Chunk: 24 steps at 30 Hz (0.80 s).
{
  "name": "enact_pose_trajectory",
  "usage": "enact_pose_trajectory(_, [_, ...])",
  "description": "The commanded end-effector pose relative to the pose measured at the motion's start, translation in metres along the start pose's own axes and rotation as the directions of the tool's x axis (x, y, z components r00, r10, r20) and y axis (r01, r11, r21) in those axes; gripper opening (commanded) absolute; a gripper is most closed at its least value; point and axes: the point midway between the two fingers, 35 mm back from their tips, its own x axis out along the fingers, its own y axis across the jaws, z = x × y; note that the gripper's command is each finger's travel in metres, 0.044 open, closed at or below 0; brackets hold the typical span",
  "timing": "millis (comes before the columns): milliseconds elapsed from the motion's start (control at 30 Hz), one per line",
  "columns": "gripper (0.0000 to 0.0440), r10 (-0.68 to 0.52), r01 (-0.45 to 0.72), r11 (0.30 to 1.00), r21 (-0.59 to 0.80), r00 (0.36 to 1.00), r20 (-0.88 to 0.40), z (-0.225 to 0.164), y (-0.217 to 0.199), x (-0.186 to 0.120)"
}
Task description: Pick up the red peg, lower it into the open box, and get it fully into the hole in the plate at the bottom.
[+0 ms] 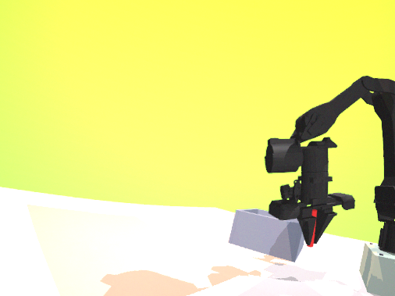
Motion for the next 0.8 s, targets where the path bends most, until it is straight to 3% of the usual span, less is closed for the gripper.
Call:
enact_pose_trajectory(0, [0.0000, 0.016, -0.017, 1.000, 0.015, 1.000, 0.022, 0.009, 0.002, -0.013])
enact_pose_trajectory(300, [0.0000, 0.039, -0.048, 0.992, 0.118, 0.996, 0.076, 0.043, 0.004, -0.042])
enact_pose_trajectory(767, [0.0000, 0.057, -0.094, 0.958, 0.269, 0.988, 0.143, 0.114, -0.001, -0.055])
